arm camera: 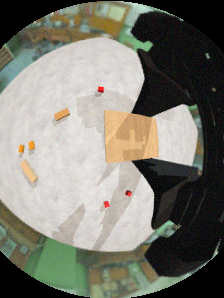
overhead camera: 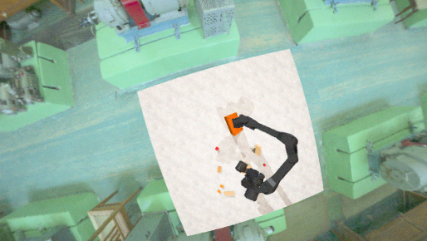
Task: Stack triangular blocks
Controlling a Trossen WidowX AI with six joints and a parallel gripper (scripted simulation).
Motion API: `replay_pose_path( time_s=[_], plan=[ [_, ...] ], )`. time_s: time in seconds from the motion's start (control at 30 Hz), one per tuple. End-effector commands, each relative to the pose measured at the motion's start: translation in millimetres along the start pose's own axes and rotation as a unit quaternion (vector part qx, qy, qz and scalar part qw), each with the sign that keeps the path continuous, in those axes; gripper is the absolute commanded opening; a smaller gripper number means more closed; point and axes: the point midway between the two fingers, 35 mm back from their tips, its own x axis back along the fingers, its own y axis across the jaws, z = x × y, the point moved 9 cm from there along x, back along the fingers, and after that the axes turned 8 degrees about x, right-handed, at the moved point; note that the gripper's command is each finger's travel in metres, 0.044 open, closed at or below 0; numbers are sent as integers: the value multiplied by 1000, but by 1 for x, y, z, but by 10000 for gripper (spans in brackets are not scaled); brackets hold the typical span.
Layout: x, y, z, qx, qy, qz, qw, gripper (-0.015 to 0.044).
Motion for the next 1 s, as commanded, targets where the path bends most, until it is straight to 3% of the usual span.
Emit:
replay_pose_path(
  time_s=[0.0, 0.97],
  plan=[
    [4, 11, 16, -7, 2, -3, 1000, 0],
    [25, 71, 138, -29, 5, -8, 1000, 0]
  ],
)
